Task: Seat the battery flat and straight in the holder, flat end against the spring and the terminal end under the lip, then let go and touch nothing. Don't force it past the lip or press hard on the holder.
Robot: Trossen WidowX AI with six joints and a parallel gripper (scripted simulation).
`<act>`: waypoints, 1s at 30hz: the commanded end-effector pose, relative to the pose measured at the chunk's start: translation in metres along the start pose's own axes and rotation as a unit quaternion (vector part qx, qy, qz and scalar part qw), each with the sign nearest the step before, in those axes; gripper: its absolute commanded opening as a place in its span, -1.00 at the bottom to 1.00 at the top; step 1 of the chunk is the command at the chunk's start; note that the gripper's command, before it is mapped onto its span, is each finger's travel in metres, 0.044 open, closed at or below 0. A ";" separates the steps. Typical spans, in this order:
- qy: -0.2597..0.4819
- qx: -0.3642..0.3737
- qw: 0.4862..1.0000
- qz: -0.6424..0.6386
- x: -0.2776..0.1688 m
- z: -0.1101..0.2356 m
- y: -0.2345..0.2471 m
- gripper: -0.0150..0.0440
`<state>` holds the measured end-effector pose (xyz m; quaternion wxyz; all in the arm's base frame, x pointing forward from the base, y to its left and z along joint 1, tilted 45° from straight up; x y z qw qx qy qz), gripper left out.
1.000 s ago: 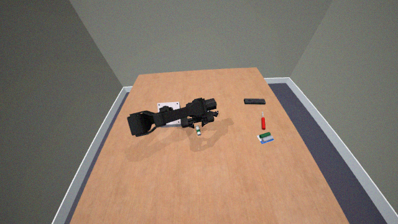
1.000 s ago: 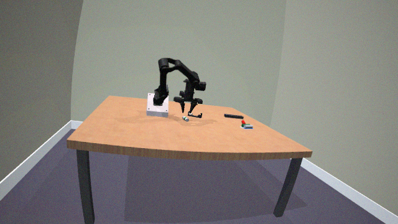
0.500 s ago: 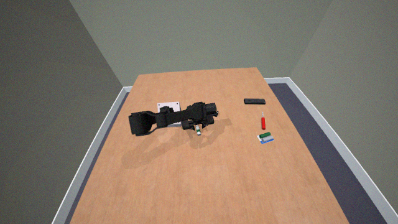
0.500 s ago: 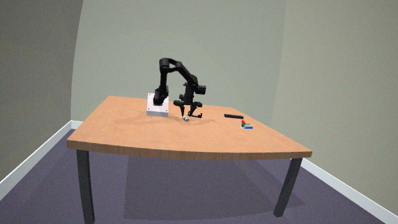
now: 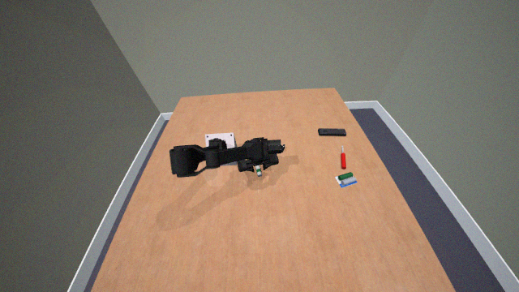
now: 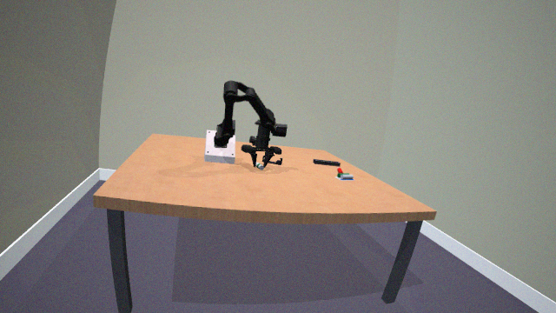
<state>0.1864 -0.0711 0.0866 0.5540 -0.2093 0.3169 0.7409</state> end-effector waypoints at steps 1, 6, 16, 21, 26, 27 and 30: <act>0.002 0.003 1.000 0.004 0.001 -0.003 0.000 0.14; 0.002 0.003 1.000 0.004 0.001 -0.003 0.000 -0.17; 0.000 0.002 1.000 0.005 0.001 0.019 -0.002 -0.23; 0.001 0.003 1.000 0.005 0.001 0.047 0.000 -0.23; 0.001 0.002 1.000 -0.027 0.002 0.049 -0.005 -0.23; 0.000 0.002 0.999 -0.047 0.002 0.050 -0.008 -0.23; 0.000 0.000 0.994 -0.109 0.005 0.052 -0.018 -0.23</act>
Point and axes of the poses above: the point midway between the two fingers, 35 mm back from their tips, its own z axis back along the fingers, its own y axis across the jaws, x = y × z, the point moved 7 cm from there along z, back along the fingers, and after that the axes turned 11 degrees about z, right-handed, at the moved point
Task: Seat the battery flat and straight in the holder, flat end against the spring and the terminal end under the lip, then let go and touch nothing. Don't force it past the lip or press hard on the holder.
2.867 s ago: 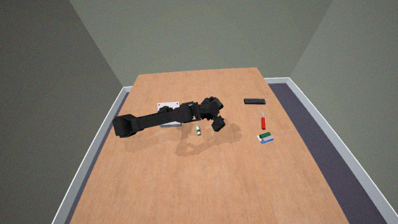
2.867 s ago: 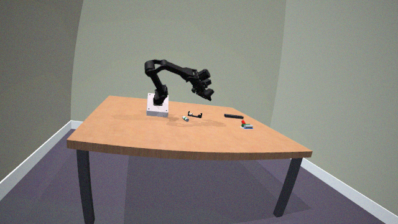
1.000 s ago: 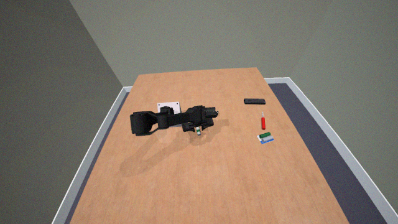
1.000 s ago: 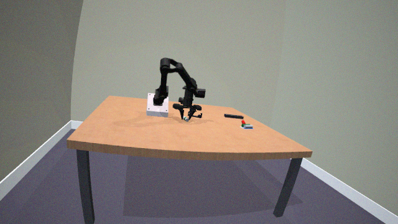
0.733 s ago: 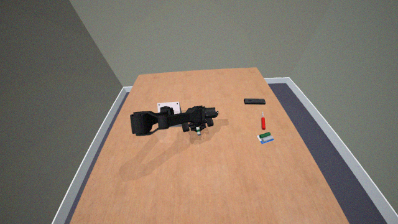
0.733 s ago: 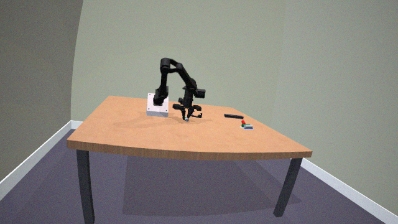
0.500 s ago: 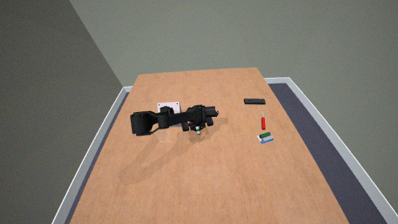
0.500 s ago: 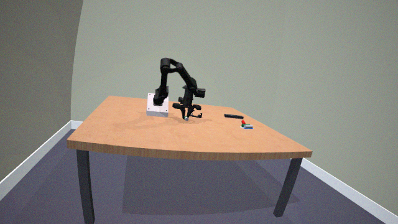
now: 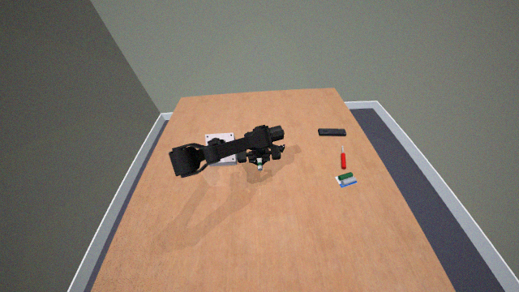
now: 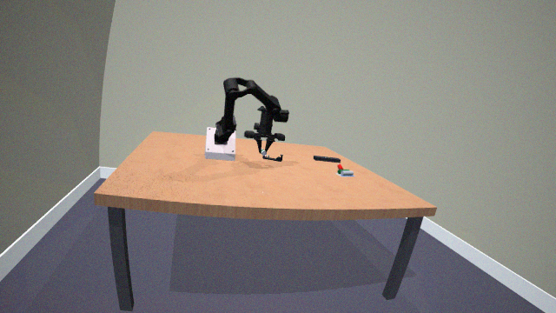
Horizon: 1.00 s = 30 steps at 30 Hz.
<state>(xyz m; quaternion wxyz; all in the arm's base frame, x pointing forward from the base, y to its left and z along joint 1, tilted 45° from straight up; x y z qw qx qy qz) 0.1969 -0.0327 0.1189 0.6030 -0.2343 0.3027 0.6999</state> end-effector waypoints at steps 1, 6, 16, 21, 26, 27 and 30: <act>-0.003 0.001 0.998 -0.060 0.005 0.003 -0.011 -0.23; -0.004 0.001 0.987 -0.163 0.012 0.006 -0.026 -0.23; -0.005 0.002 0.931 -0.366 0.030 0.013 -0.053 -0.23; -0.005 0.002 0.887 -0.462 0.040 0.016 -0.066 -0.23; -0.005 0.003 0.833 -0.553 0.052 0.019 -0.079 -0.23; -0.004 0.003 0.821 -0.571 0.054 0.019 -0.081 -0.23; -0.006 0.004 0.783 -0.622 0.063 0.020 -0.088 -0.23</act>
Point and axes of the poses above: the point midway between the two fingers, 35 mm back from their tips, its own z axis back along the fingers, its own y axis across the jaws, x = y × z, the point moved 7 cm from there along z, back along the fingers, and after that the axes turned 11 degrees about z, right-handed, at the moved point
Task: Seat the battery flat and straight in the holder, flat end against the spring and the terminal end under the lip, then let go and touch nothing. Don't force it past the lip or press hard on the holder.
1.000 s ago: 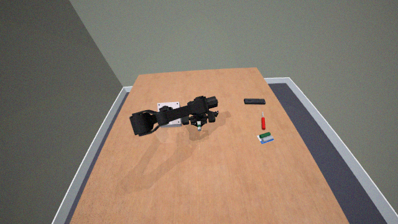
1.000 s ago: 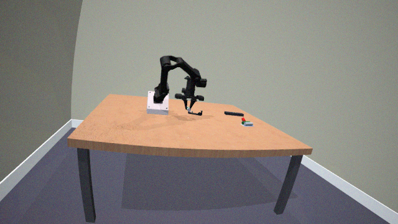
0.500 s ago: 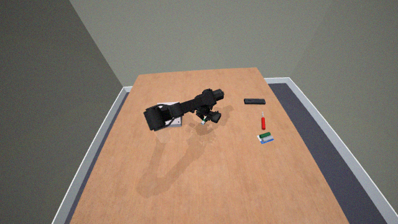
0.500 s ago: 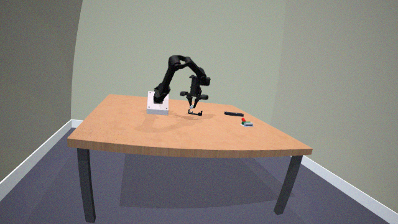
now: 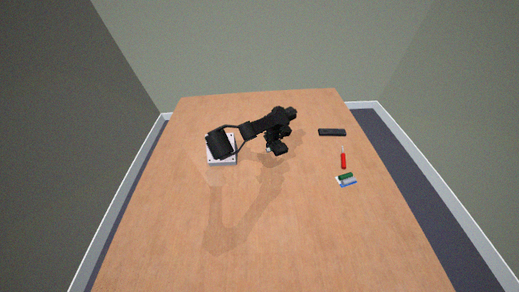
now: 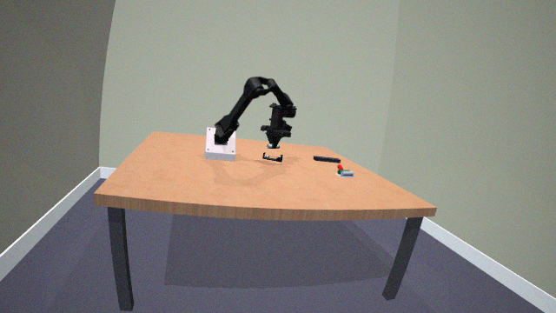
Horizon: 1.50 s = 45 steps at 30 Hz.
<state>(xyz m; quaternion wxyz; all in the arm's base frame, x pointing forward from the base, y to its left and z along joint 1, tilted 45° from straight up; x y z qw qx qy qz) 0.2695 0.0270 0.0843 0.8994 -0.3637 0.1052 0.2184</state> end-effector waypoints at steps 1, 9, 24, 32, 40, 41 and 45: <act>0.002 0.004 0.998 -0.070 0.011 0.000 0.009 -0.23; 0.001 0.006 0.971 -0.237 0.035 0.002 0.026 -0.23; -0.005 0.002 0.913 -0.408 0.057 0.002 0.045 -0.23; -0.055 -0.023 0.913 -0.403 0.056 -0.018 0.050 -0.23; -0.099 -0.052 0.911 -0.398 0.051 -0.035 0.053 -0.23; -0.104 -0.056 0.910 -0.397 0.050 -0.037 0.053 -0.23; -0.112 -0.063 0.909 -0.396 0.049 -0.039 0.053 -0.23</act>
Point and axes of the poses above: the point midway between the two fingers, 35 mm back from their tips, its own z axis back along the fingers, its own y axis across the jaws, x = y × z, the point moved 7 cm from there along z, back along the fingers, and after that the axes turned 11 degrees about z, right-handed, at the moved point
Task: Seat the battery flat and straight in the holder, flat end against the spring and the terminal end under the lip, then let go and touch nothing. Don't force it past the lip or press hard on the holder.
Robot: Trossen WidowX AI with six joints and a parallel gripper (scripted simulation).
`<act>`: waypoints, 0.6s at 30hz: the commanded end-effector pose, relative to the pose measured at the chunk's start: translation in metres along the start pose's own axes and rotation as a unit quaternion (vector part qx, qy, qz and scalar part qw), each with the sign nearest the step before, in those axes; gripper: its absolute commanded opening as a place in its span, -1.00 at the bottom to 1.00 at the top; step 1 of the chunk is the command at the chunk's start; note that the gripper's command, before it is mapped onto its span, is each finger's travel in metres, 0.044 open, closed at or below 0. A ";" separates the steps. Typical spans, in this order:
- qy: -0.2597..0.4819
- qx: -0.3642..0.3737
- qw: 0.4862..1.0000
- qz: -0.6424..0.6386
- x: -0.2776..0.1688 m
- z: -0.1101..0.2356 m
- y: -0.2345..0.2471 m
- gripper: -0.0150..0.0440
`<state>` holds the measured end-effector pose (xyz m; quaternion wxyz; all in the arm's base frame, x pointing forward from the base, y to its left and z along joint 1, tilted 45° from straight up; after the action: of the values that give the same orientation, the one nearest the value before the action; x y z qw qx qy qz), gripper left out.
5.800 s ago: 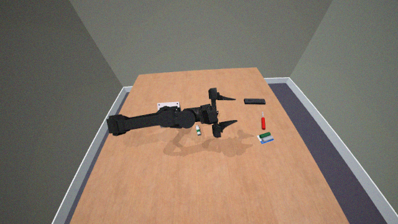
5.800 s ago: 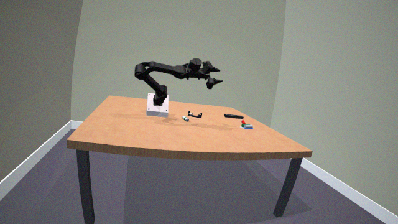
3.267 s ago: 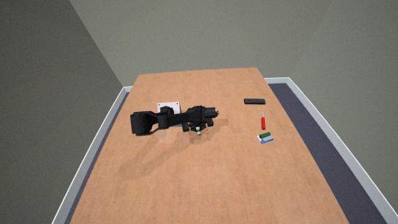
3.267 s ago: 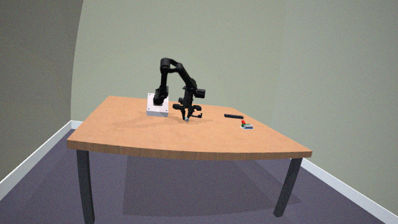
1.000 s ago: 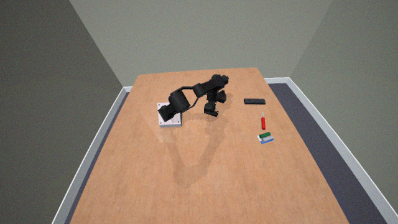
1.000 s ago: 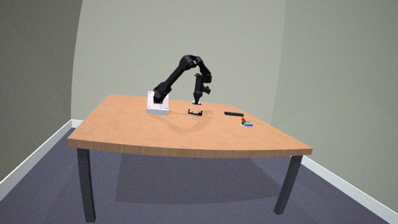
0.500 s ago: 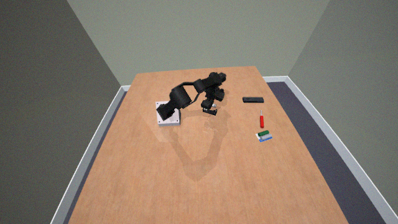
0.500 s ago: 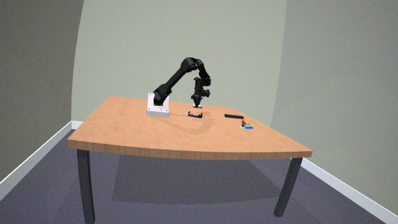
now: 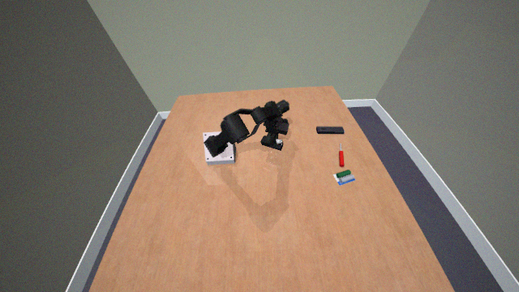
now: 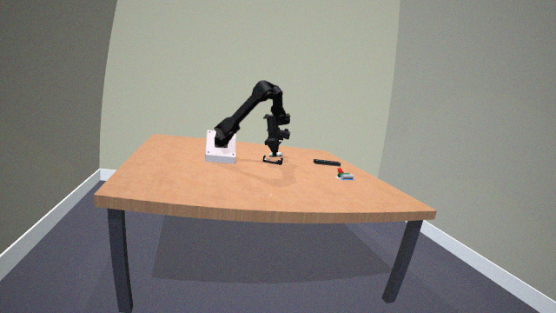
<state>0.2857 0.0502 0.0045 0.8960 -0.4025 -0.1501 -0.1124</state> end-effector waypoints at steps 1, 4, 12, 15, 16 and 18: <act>-0.013 -0.001 1.000 -0.003 0.001 0.000 -0.002 -0.23; -0.022 -0.002 1.000 -0.003 -0.001 -0.001 -0.001 -0.23; -0.050 -0.005 0.999 0.000 -0.007 -0.006 0.002 -0.23; -0.060 -0.006 0.998 0.000 -0.009 -0.007 0.003 -0.23; -0.064 -0.006 0.998 0.000 -0.010 -0.008 0.003 -0.23; -0.070 -0.007 0.997 0.001 -0.012 -0.009 0.004 -0.23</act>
<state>0.2798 0.0479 -0.0057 0.8838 -0.4106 -0.2052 -0.0904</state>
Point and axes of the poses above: the point midway between the two fingers, 35 mm back from their tips, its own z axis back along the fingers, its own y axis across the jaws, x = y × z, the point moved 7 cm from there along z, back along the fingers, and after that the axes turned 11 degrees about z, right-handed, at the moved point
